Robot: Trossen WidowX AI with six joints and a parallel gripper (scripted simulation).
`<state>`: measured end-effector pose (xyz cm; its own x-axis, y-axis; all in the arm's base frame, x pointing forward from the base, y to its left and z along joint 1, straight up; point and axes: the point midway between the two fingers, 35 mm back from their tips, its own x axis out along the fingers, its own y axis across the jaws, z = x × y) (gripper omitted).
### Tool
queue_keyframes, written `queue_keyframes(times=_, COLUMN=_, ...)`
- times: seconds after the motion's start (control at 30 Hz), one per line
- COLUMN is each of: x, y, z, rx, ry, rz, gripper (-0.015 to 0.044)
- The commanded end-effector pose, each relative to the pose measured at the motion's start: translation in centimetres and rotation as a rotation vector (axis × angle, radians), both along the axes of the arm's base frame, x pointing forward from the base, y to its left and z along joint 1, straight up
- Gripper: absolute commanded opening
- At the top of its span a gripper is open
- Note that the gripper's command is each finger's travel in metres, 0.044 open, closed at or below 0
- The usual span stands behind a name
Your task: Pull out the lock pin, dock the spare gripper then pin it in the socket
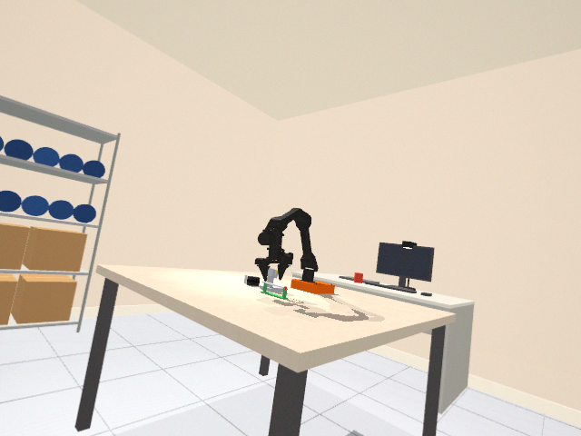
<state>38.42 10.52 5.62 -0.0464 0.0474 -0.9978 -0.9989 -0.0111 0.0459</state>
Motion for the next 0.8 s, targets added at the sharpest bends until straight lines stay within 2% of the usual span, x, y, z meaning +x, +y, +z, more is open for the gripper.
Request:
queue_keyframes(times=0.0, x=0.0, y=0.0, z=1.1, rx=0.0, ry=-0.001, rz=0.0, gripper=0.044)
queue_keyframes(times=0.77, x=-0.4, y=-0.1, z=6.1, rx=-0.005, ry=0.02, rz=-0.001, gripper=0.044)
